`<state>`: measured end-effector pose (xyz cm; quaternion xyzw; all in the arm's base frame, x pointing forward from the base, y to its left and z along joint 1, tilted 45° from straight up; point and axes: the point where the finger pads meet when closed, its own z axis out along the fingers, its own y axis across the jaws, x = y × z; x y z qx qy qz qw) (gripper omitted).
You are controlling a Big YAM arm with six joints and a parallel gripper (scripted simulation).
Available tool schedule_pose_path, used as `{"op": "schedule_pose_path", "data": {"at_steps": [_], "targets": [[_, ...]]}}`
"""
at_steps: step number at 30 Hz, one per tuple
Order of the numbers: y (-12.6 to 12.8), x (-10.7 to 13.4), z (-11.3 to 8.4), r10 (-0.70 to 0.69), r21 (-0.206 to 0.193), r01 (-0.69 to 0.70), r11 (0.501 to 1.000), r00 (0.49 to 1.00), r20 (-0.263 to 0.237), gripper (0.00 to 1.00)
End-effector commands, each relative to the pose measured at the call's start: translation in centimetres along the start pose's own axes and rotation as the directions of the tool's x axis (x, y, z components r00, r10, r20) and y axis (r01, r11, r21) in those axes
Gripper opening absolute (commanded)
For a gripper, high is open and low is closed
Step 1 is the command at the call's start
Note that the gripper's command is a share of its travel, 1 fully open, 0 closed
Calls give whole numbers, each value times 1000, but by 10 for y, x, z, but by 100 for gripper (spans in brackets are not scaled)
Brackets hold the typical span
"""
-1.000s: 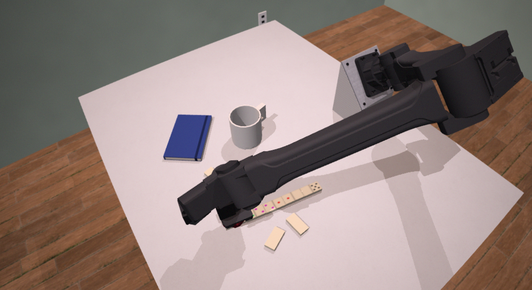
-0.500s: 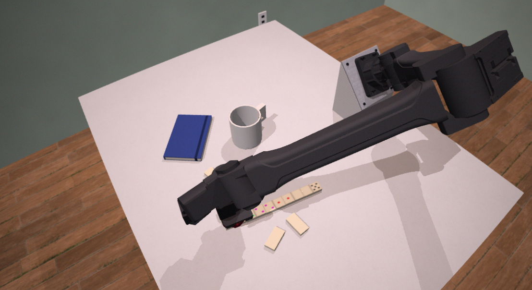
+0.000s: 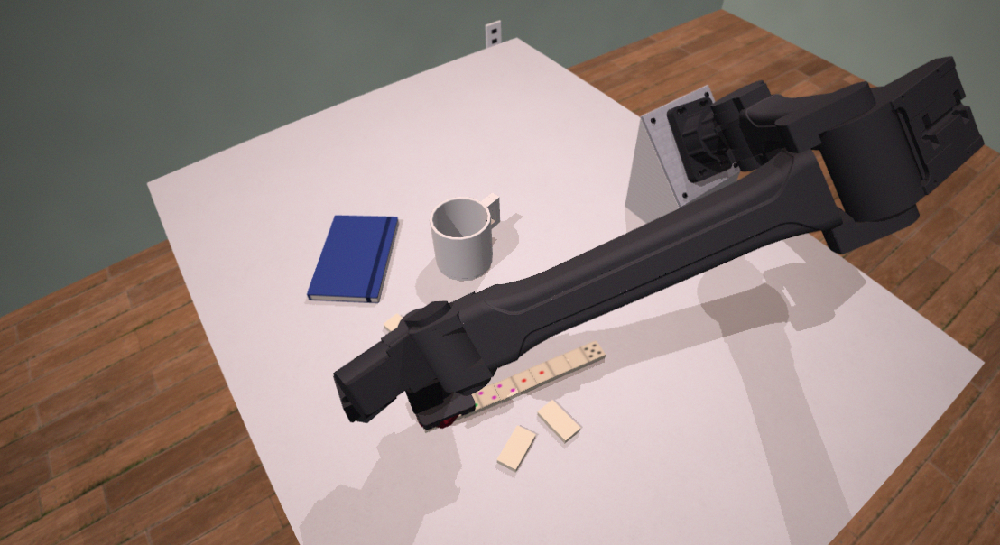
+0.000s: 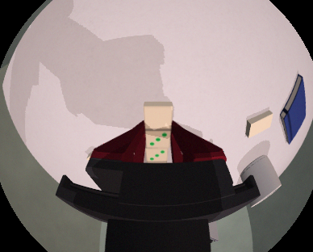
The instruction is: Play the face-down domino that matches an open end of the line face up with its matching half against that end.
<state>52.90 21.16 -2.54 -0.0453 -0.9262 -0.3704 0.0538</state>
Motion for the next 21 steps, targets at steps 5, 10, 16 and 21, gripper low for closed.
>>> {"op": "schedule_pose_path", "data": {"at_steps": [5, 10, 16, 21], "targets": [[17, -5, -4, -23, 1, 23, 1000, 1000, 9, 22], [18, -5, -4, -25, 1, 25, 1000, 1000, 9, 22], [6, -3, -4, -9, -1, 9, 1000, 1000, 8, 22], [16, -4, -4, -22, 1, 22, 1000, 1000, 9, 22]]}}
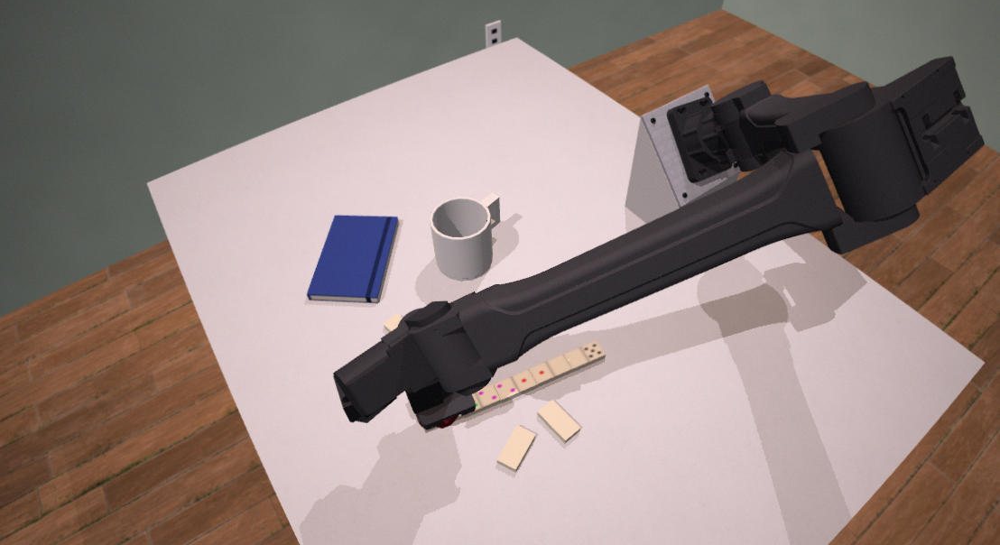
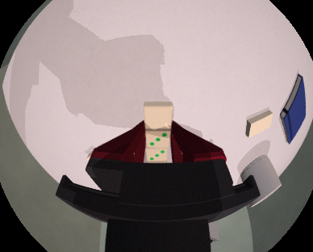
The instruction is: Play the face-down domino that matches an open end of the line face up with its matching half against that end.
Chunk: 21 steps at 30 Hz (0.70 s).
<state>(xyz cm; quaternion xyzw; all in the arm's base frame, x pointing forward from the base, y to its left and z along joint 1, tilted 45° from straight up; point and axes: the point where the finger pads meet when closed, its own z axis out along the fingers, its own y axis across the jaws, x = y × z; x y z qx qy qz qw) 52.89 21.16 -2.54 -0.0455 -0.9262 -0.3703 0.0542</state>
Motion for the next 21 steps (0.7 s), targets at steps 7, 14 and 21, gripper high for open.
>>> {"op": "schedule_pose_path", "data": {"at_steps": [7, 14, 21], "targets": [[20, -5, -4, -28, 1, 28, 1000, 1000, 9, 22], [11, -4, -5, -16, 1, 16, 1000, 1000, 8, 22], [21, -5, -5, -31, 3, 31, 1000, 999, 8, 22]]}}
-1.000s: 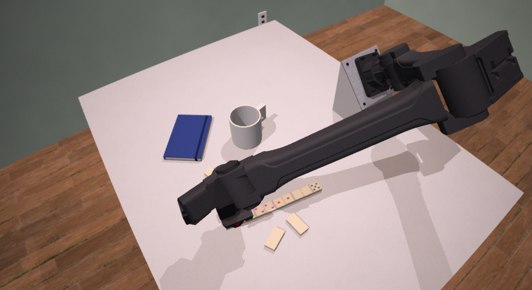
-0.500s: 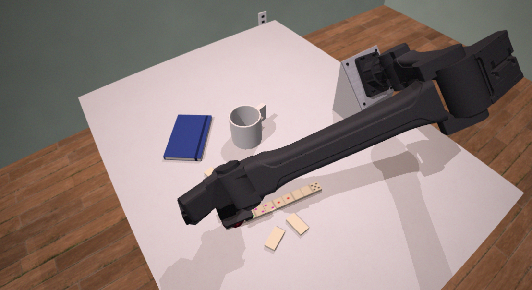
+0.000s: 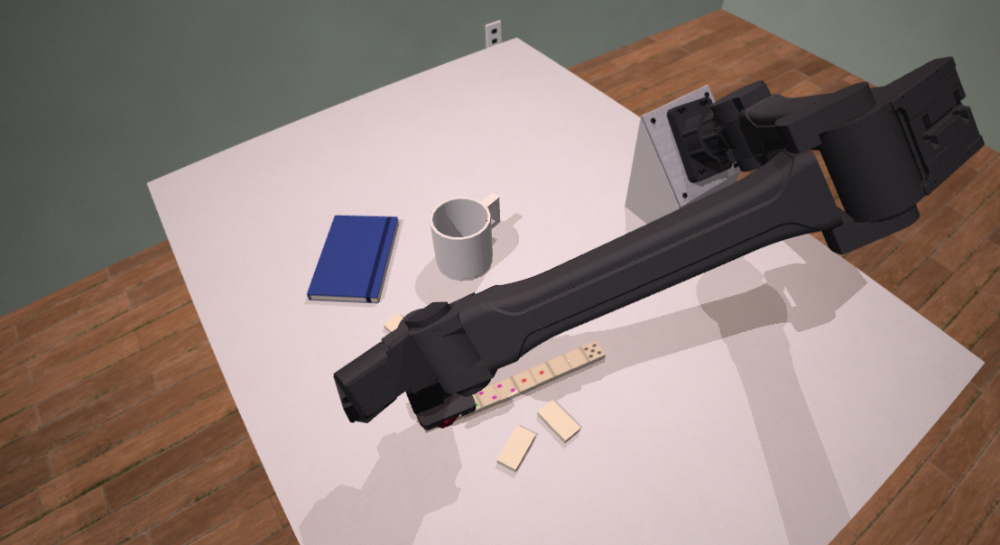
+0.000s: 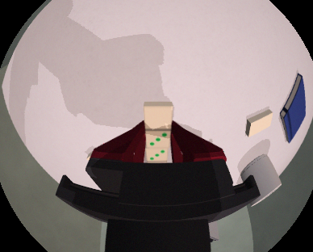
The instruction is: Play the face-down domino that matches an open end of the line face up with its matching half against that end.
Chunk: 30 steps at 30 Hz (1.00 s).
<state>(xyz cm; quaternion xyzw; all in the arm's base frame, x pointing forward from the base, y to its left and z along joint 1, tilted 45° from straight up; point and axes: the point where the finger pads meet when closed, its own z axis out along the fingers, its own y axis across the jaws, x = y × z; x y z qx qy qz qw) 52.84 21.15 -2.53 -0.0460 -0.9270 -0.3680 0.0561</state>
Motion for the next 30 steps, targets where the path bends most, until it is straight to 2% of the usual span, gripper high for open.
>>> {"op": "schedule_pose_path", "data": {"at_steps": [1, 5, 6, 15, 22, 23, 30], "targets": [[21, -5, -5, -33, -2, 33, 999, 999, 11, 22], [21, -5, -5, -33, -2, 33, 999, 999, 11, 22], [3, -3, -4, -5, -1, 5, 1000, 1000, 9, 22], [23, -5, -5, -37, 2, 37, 999, 999, 10, 22], [23, -5, -5, -37, 2, 37, 999, 999, 10, 22], [4, -2, -5, -4, 3, 4, 1000, 1000, 6, 22], [20, -4, -5, -33, 5, 33, 999, 999, 7, 22]]}}
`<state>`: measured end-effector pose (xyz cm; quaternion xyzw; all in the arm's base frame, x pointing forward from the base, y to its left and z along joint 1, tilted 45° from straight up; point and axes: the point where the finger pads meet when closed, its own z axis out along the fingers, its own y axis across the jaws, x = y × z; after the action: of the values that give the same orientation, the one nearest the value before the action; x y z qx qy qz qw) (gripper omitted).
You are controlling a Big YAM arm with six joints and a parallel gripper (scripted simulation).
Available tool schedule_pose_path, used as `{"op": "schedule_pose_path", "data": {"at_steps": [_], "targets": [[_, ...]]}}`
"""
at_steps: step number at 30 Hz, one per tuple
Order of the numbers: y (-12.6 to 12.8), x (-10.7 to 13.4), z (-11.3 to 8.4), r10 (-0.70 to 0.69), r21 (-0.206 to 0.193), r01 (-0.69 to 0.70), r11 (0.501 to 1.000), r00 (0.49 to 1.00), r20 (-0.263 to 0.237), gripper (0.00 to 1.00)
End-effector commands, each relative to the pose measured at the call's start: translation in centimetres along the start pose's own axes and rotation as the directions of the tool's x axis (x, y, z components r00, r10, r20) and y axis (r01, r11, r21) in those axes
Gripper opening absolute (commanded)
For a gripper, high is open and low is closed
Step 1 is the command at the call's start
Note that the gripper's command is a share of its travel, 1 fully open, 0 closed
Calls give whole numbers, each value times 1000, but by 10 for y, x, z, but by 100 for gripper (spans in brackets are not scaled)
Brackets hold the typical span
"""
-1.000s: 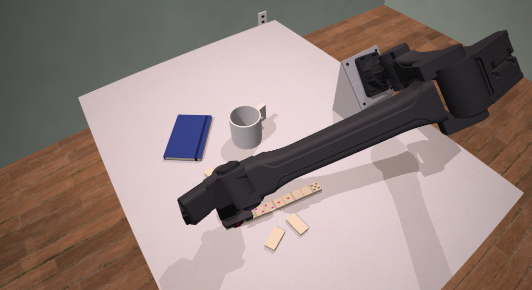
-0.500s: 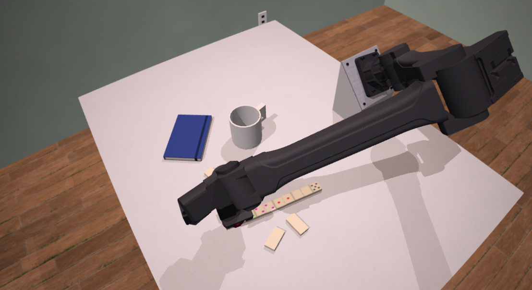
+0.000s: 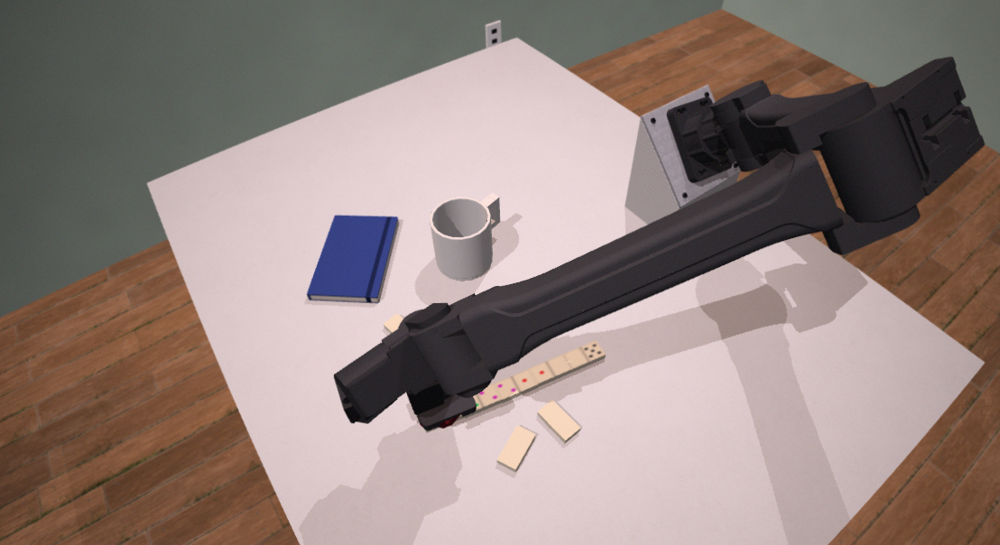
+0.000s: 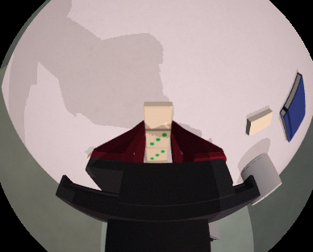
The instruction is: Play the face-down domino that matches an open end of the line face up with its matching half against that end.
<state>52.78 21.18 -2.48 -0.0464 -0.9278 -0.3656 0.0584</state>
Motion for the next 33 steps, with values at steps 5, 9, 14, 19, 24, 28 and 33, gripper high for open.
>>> {"op": "schedule_pose_path", "data": {"at_steps": [5, 9, 14, 19, 24, 28, 33], "targets": [[24, -5, -6, -44, 1, 44, 999, 999, 11, 22], [24, -5, -6, -44, 1, 44, 999, 999, 11, 22], [9, -3, -4, -15, 3, 15, 1000, 1000, 6, 22], [16, -4, -3, -30, 5, 29, 1000, 1000, 7, 22], [16, -4, -3, -30, 5, 29, 1000, 1000, 7, 22], [6, -2, -4, -8, 3, 8, 1000, 1000, 6, 22], [13, -3, -4, -24, 5, 24, 1000, 1000, 7, 22]]}}
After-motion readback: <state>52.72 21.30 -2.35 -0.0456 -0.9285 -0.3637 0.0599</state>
